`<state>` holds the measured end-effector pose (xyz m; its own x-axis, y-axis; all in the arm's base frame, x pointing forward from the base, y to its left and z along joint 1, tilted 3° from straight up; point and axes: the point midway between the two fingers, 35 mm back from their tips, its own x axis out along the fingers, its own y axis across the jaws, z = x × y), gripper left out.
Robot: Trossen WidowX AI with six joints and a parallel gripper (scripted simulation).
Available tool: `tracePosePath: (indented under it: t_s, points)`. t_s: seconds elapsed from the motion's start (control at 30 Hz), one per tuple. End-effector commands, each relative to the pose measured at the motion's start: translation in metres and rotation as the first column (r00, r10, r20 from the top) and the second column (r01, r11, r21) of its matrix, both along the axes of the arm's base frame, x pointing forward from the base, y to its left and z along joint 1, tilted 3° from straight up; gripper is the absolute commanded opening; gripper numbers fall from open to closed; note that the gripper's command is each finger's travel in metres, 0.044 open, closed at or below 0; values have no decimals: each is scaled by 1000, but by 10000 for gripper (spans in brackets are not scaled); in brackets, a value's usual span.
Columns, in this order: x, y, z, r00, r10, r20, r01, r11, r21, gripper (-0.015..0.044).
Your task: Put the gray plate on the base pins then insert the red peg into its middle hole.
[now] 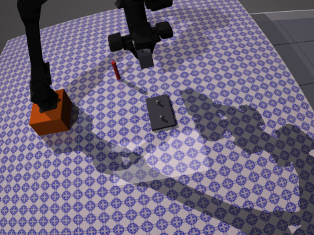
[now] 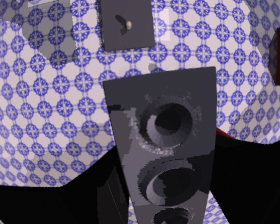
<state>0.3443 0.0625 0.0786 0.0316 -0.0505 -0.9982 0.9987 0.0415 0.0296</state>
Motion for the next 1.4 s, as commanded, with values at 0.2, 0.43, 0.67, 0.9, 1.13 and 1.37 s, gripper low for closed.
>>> tracePosePath:
  t_s: [0.2, 0.43, 0.67, 0.9, 1.13, 1.37]
  points:
    - [-6, 0, 32, 1000, -16, 7, 16, 1000, 6, 0]
    - [-3, -9, 28, 1000, -19, 8, 19, 1000, 5, 0]
    - [3, -29, 18, 1000, -23, 8, 23, 1000, 4, 0]
    - [8, -48, 8, 1000, -28, 9, 28, 1000, 3, 0]
    - [11, -69, -2, 999, -32, 10, 32, 999, 1, 0]
    - [13, -89, -11, 999, -37, 10, 37, 999, -1, 0]
